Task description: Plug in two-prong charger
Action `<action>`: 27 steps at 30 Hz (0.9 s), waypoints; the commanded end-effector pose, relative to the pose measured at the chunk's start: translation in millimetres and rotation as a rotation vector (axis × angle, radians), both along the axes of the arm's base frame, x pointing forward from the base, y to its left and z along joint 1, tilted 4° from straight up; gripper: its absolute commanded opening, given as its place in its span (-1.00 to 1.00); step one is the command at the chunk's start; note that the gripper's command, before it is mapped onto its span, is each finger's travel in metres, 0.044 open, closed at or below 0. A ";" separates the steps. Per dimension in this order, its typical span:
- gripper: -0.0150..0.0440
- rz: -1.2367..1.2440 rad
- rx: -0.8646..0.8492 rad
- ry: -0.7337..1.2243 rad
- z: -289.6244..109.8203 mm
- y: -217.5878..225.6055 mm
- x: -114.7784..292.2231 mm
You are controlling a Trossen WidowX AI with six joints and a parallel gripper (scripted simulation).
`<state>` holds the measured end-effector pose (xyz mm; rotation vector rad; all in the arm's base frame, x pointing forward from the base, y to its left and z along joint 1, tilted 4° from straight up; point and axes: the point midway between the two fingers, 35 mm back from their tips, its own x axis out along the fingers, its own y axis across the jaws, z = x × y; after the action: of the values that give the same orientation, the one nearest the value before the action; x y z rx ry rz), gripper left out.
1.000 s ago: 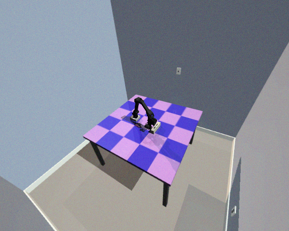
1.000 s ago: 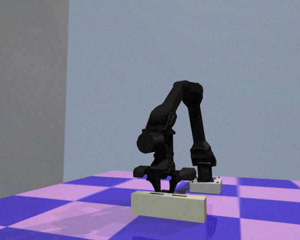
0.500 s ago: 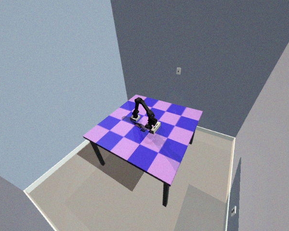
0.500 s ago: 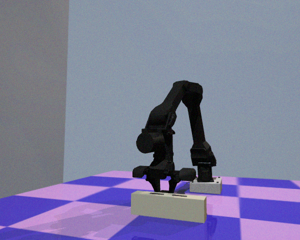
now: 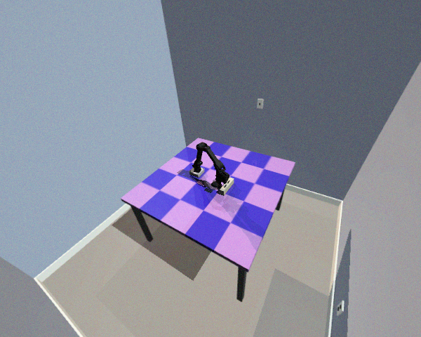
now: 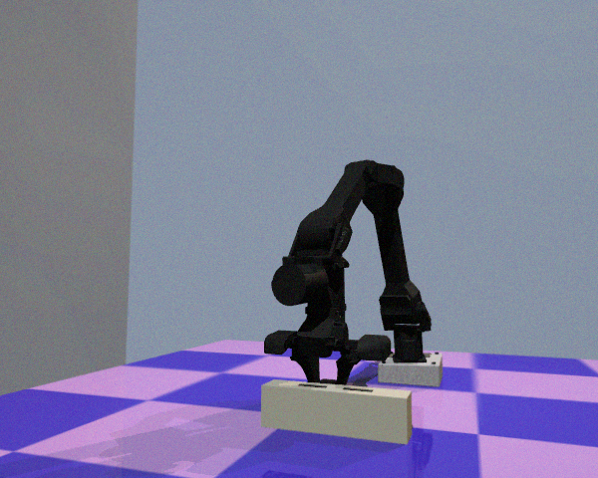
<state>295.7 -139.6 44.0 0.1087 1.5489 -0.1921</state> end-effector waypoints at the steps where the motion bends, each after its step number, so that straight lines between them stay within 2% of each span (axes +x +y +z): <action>1: -0.49 -0.003 0.004 -0.003 1.2 0.4 1.8; 27: -0.49 -0.003 0.003 -0.003 2.4 -0.7 6.9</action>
<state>301.0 -140.6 45.2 0.1088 1.5487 -0.1920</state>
